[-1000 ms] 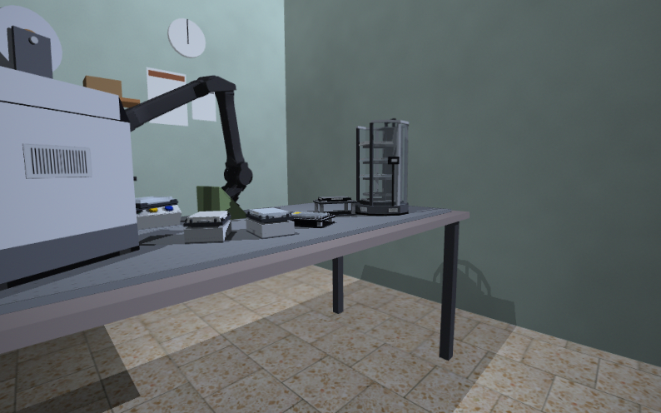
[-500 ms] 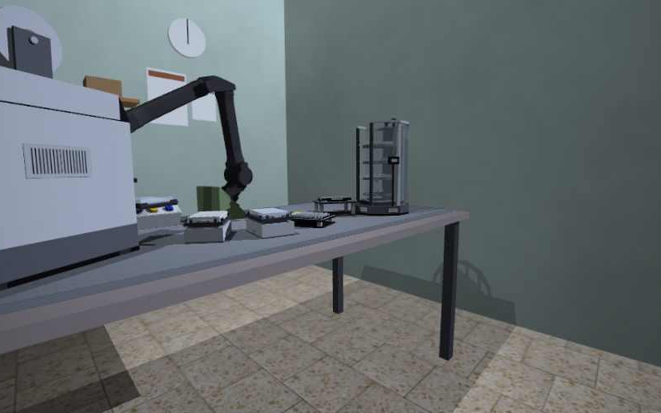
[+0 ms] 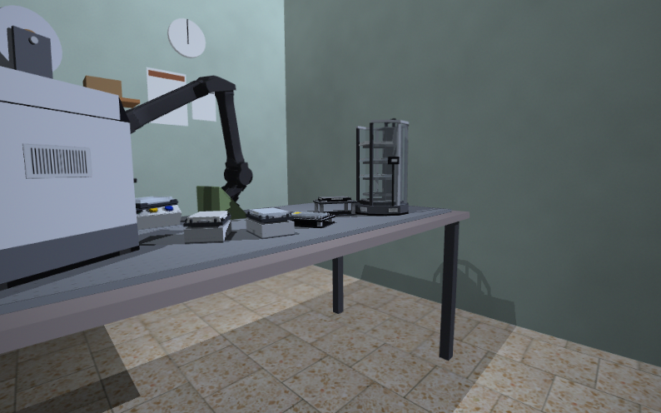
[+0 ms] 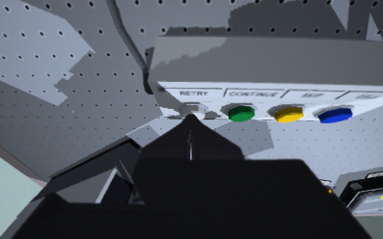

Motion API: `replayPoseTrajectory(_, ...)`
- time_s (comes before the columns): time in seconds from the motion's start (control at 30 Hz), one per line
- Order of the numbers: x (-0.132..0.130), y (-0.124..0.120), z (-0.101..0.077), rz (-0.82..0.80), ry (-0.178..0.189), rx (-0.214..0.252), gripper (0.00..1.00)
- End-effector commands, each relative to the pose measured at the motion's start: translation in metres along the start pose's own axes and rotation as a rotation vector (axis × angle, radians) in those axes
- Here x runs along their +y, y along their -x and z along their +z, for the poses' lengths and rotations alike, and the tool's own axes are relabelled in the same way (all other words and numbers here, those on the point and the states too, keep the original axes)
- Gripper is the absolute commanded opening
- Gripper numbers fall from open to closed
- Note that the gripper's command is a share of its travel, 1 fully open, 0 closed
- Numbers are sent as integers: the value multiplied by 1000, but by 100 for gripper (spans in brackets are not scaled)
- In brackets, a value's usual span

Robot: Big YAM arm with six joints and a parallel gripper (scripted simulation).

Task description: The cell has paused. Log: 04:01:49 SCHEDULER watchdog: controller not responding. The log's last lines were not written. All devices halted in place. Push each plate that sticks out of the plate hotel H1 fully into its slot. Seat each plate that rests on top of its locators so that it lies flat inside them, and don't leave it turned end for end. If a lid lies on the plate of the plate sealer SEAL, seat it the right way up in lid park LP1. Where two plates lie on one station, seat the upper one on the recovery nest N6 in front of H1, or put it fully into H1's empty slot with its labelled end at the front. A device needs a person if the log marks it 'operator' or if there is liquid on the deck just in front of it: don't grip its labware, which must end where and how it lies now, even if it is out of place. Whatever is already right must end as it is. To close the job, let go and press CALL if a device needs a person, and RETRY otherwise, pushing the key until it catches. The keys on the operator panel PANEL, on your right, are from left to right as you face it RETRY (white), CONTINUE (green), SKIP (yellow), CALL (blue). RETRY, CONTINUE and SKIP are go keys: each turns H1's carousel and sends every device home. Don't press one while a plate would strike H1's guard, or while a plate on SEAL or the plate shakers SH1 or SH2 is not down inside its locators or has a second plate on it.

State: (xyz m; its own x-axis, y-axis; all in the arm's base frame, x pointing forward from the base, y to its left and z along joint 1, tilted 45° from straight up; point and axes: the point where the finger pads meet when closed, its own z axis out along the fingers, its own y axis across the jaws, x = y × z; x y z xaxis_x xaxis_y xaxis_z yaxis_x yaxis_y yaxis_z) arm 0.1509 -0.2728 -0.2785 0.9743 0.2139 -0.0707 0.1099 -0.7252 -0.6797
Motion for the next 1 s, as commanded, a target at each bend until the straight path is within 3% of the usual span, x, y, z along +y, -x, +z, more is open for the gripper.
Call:
replayPoseTrajectory(0.0, -7, -3, 20, 4, -27, -17, 0)
replayPoseTrajectory(0.97, -10, -1, 29, 4, -27, -17, 0)
